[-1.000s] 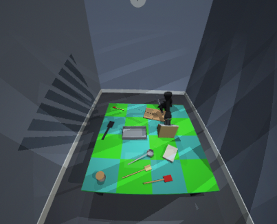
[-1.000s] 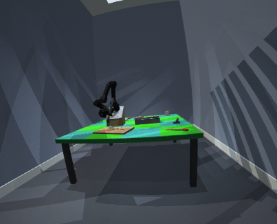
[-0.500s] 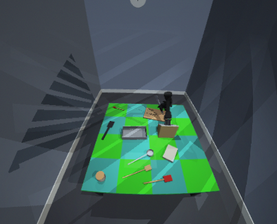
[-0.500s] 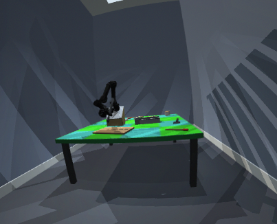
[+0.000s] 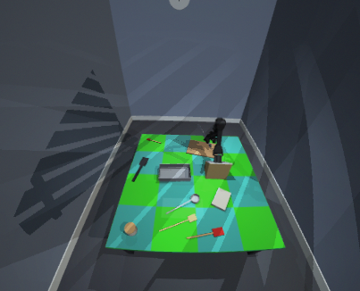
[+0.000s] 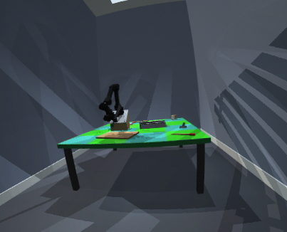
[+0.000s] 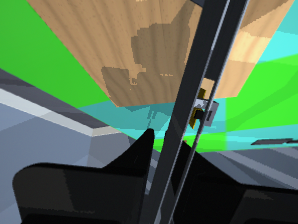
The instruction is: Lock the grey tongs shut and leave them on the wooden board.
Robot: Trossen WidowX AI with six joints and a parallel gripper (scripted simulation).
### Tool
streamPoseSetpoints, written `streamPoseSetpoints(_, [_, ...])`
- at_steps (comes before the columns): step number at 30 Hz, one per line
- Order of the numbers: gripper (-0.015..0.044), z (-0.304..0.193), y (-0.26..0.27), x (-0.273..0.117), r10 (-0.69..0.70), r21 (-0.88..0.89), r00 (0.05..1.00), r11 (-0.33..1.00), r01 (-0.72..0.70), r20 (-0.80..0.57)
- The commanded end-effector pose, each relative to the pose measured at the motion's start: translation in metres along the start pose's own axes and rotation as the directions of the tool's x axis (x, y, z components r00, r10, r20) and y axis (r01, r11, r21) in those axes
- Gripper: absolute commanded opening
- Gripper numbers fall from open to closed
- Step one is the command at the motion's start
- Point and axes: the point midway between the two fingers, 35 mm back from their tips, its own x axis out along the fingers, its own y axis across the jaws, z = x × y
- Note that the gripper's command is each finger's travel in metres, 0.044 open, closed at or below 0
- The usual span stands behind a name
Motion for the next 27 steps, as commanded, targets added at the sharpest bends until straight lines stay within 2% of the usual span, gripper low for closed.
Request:
streamPoseSetpoints(1, [-0.015, -0.004, 0.002, 0.004, -0.001, 0.012, 0.998, 1.0, 0.0, 0.065])
streamPoseSetpoints(13, [-0.015, -0.012, -0.003, 0.008, -0.006, 0.032, 0.938, 0.999, -0.006, 0.346])
streamPoseSetpoints(27, [-0.015, -0.027, -0.006, -0.015, 0.066, -0.068, 0.775, 0.997, -0.03, 0.629])
